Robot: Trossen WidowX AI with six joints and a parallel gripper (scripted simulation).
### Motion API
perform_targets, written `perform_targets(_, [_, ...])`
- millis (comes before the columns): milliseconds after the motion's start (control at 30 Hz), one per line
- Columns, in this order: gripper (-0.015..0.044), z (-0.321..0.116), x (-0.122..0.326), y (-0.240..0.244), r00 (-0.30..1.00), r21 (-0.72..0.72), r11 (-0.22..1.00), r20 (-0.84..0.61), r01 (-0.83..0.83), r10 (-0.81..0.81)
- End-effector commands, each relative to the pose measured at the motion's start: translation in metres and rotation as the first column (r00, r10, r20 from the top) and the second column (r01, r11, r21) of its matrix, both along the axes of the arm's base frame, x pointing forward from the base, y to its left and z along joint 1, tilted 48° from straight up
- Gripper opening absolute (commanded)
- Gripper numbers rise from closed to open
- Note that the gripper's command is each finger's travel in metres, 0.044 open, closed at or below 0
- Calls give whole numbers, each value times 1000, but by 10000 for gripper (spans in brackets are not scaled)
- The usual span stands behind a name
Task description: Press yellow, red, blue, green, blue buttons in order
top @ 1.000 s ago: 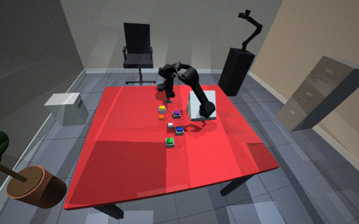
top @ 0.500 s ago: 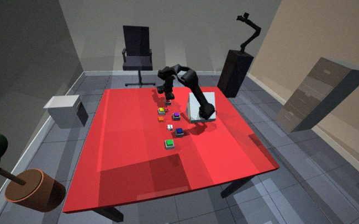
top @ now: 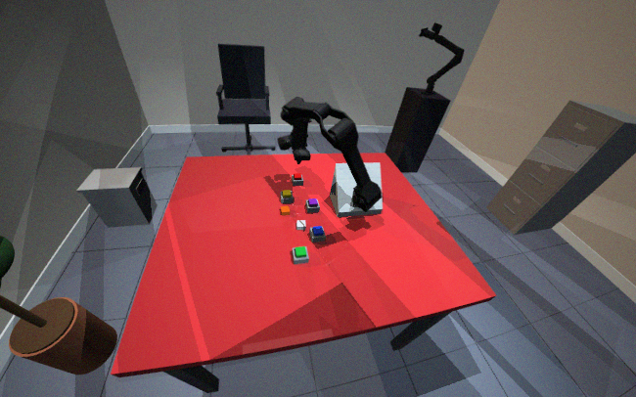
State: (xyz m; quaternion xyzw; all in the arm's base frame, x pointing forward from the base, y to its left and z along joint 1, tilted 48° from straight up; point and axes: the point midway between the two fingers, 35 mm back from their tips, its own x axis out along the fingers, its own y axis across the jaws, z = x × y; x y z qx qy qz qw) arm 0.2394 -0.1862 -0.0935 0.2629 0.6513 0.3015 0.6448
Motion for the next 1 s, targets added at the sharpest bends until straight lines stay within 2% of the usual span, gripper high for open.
perform_targets(0, [20,15,-1,-17,1000,-10,1000,8,2,-2])
perform_targets(100, [20,25,3,-13,1000,-13,1000,7,4,-4])
perform_targets(200, [20,63,14,8,1000,-22,1000,3,14,-14])
perform_targets(400, [20,138,21,64,999,-31,999,-2,34,-34])
perform_targets(633, [20,207,1,137,999,-22,998,-5,50,-51])
perform_targets(833, [20,245,-36,196,998,-1,998,-10,58,-58])
perform_targets(967, [20,249,-41,202,998,2,998,-11,59,-58])
